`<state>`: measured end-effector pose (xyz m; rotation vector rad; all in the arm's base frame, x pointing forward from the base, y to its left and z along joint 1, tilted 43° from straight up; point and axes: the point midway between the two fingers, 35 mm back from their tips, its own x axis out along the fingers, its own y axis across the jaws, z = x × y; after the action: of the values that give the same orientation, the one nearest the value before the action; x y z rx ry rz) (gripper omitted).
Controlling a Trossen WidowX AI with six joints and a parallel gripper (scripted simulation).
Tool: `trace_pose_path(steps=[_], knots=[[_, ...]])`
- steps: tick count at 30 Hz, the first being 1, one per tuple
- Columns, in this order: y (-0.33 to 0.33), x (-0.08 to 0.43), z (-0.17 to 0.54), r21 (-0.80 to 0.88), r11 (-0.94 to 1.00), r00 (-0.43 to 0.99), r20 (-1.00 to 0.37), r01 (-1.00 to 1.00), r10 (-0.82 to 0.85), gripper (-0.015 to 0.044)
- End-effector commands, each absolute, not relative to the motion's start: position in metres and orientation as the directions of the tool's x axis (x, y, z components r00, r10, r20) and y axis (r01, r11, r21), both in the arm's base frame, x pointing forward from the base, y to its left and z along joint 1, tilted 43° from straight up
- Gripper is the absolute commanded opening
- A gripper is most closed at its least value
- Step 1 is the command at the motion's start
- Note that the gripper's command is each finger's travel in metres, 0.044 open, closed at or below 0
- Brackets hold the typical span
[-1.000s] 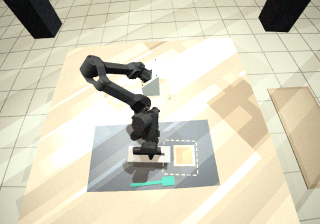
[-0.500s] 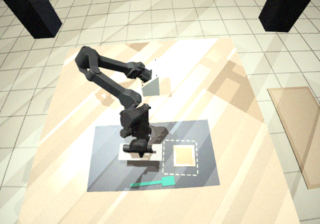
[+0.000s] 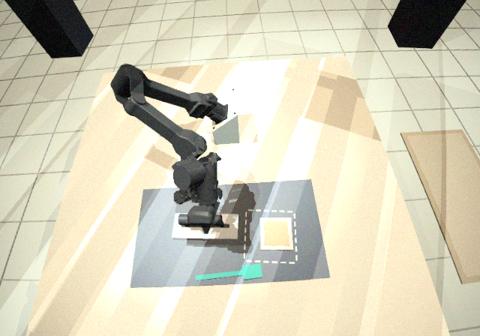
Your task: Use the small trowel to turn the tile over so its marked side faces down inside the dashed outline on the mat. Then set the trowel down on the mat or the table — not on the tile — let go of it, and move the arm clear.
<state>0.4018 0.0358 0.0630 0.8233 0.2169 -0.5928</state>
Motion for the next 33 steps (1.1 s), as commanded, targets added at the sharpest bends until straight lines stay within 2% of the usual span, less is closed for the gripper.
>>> trace_pose_path(steps=[1,33], knots=[[0.0386,0.4019,0.0641,0.624,0.537,0.823,-0.402,0.567,-0.401,0.0],[0.0352,0.4018,0.0637,0.625,0.529,0.818,-0.402,0.574,-0.411,0.0]])
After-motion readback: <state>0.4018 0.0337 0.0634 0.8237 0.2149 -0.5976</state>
